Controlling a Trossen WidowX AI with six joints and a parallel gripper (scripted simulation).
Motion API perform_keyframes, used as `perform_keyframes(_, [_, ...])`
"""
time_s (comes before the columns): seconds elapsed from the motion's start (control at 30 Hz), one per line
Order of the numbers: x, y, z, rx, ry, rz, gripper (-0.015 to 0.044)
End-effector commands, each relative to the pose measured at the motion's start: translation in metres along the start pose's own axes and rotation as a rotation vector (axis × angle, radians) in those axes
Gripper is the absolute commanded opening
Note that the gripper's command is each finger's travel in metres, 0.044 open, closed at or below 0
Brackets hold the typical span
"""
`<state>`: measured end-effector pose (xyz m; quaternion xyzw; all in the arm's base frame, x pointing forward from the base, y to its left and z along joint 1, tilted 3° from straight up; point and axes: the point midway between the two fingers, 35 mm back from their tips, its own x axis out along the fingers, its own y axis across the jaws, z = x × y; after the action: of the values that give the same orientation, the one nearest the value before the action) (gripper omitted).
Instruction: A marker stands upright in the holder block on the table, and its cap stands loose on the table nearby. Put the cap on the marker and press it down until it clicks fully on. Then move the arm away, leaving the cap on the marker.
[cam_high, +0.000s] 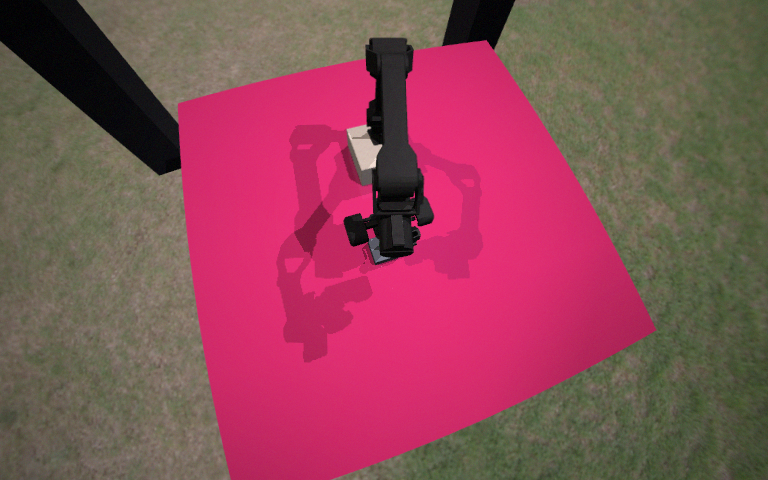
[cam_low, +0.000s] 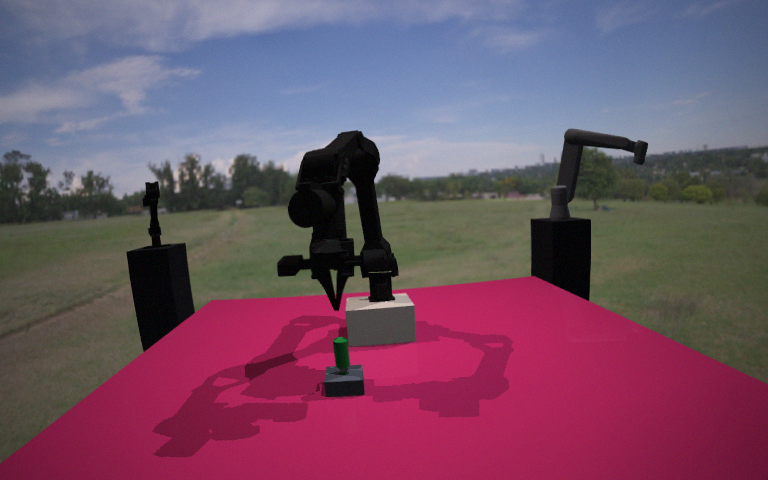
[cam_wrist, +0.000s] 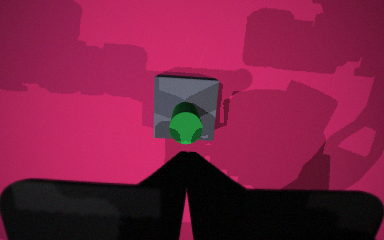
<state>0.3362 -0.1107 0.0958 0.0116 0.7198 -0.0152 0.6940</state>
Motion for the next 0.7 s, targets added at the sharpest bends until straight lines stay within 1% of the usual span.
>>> perform_keyframes(0.0, [-0.0318, 0.0006, -0.0021, 0.003, -0.015, -0.004, 0.0])
perform_keyframes(0.1, [-0.0318, 0.0006, -0.0021, 0.003, -0.015, -0.004, 0.0])
perform_keyframes(0.67, [-0.0318, 0.0006, -0.0021, 0.003, -0.015, -0.004, 0.044])
